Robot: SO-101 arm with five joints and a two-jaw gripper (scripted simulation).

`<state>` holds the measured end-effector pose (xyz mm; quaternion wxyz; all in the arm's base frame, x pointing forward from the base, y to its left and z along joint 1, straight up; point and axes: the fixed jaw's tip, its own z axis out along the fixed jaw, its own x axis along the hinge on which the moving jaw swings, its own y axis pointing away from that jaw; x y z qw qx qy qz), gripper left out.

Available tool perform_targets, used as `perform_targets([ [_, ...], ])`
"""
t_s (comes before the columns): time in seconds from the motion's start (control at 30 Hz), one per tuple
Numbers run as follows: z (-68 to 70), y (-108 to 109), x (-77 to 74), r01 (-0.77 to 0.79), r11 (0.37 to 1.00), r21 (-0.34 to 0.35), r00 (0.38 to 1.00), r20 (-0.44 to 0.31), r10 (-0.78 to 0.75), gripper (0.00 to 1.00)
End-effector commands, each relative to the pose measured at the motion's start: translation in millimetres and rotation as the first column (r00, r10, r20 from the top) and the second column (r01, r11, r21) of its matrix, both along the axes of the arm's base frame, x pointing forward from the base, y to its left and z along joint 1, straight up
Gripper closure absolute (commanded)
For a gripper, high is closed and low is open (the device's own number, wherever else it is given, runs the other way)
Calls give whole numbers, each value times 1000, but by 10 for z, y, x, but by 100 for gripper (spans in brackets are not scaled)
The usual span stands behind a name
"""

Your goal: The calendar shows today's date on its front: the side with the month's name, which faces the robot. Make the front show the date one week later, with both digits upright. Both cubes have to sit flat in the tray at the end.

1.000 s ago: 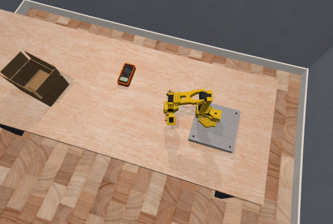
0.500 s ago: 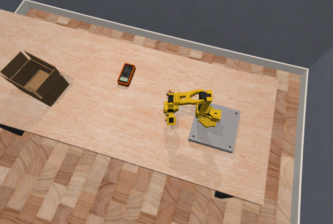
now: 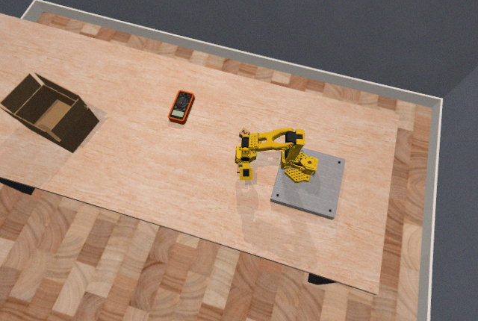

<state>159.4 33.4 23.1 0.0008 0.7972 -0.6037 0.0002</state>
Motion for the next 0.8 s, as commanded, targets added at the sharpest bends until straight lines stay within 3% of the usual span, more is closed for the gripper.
perform_targets([
  [0.0,-57,-16,-24,-3,1000,-2,1000,-16,3,100],
  [0.77,-136,-18,-31,-3,1000,-2,1000,-16,3,100],
])
